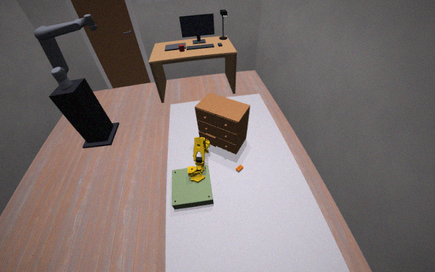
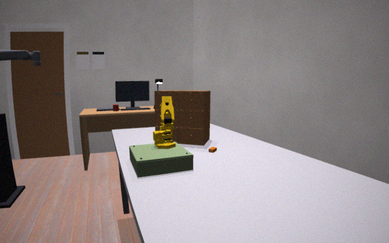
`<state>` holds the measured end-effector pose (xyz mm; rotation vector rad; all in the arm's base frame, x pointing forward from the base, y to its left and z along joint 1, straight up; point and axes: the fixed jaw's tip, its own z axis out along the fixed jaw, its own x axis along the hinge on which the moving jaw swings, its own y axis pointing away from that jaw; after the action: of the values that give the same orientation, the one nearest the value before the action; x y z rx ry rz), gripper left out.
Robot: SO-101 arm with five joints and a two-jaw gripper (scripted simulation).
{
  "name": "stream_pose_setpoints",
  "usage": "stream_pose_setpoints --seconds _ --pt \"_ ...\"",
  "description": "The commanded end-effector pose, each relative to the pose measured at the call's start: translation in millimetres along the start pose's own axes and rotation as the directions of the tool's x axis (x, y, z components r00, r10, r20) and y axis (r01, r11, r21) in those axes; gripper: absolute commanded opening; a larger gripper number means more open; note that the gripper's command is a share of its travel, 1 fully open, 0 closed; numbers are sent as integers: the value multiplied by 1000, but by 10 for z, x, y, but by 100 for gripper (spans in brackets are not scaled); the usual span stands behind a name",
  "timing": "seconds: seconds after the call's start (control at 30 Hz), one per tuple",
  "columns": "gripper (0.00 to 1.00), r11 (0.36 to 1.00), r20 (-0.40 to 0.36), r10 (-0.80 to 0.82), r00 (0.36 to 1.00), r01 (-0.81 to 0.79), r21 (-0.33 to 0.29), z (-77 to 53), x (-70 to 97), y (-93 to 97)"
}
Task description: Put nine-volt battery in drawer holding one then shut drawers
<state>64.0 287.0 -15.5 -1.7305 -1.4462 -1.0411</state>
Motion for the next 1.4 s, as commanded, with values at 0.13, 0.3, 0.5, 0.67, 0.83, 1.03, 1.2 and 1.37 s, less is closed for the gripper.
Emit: stream_pose_setpoints --seconds 0.13,0.3,0.5,0.67,0.83,1.03,1.2,1.37 --pt "0 1000 -9 22 1000 -22 -22 52 38 72" --pt "0 999 -9 23 1000 -23 -23 62 43 78" --pt "0 999 -9 25 1000 -25 -26 83 55 90" --pt "0 999 -9 26 1000 -26 -28 94 60 96" --pt "0 999 -9 26 1000 -26 -28 94 60 96" --pt "0 999 -9 26 1000 -26 -28 94 60 96" --pt "0 999 -9 26 1000 -26 -28 94 60 96" --pt "0 999 -9 26 1000 -26 -28 94 60 96"
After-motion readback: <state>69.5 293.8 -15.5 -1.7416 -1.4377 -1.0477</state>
